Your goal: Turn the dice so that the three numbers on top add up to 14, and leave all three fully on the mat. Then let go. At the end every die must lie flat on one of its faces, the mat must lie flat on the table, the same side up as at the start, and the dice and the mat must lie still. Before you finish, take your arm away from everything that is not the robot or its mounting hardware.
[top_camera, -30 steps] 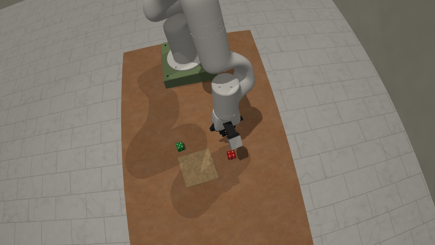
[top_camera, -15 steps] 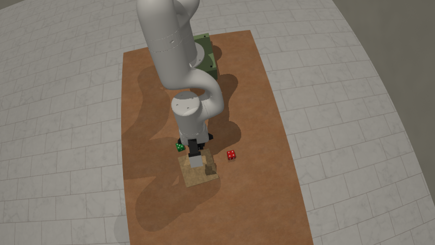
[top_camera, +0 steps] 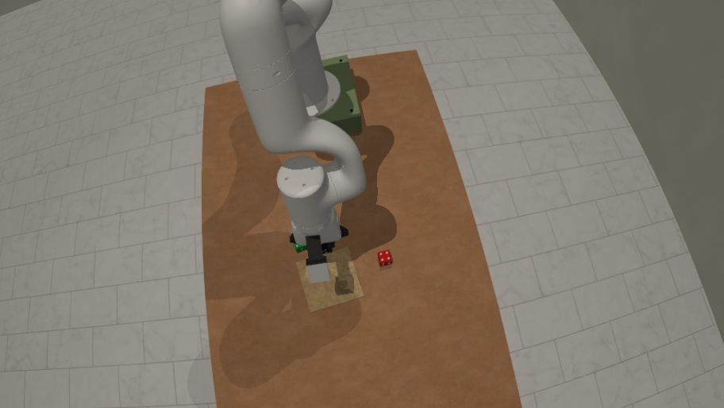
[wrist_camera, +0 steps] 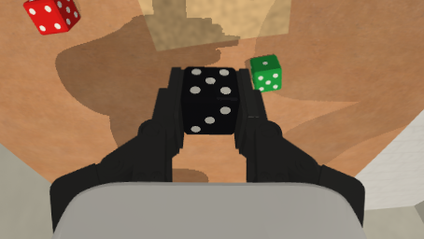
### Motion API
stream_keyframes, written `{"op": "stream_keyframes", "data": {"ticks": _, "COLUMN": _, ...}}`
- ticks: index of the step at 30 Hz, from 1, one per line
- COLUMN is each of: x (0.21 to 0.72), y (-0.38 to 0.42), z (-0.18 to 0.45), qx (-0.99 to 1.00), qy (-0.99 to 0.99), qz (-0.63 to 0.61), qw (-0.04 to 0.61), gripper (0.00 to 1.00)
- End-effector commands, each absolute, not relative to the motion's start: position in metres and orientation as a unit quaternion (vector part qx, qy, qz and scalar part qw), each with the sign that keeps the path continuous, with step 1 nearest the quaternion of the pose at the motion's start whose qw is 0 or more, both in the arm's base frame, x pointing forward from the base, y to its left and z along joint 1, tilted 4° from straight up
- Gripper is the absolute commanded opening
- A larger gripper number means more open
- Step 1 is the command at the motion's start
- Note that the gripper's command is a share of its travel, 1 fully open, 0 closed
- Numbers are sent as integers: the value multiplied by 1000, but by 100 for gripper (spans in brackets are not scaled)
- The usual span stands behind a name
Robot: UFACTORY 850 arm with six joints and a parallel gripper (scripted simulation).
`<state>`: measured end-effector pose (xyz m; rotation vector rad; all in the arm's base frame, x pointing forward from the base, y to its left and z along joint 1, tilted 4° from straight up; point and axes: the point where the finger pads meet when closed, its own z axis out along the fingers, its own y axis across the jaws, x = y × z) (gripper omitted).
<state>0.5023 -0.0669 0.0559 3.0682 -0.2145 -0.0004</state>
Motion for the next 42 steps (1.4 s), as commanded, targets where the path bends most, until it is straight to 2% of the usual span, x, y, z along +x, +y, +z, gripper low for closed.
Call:
{"op": "stream_keyframes", "data": {"ticks": 1, "x": 503, "y": -67, "z": 54, "qx": 997, "qy": -70, "qz": 1, "qw": 33, "gripper": 27}}
{"op": "stream_keyframes", "data": {"ticks": 25, "x": 503, "y": -73, "z": -30, "qx": 997, "qy": -70, "qz": 1, "qw": 33, "gripper": 27}}
{"op": "stream_keyframes", "data": {"ticks": 42, "x": 503, "y": -73, "z": -39, "qx": 997, "qy": -70, "qz": 1, "qw": 33, "gripper": 27}}
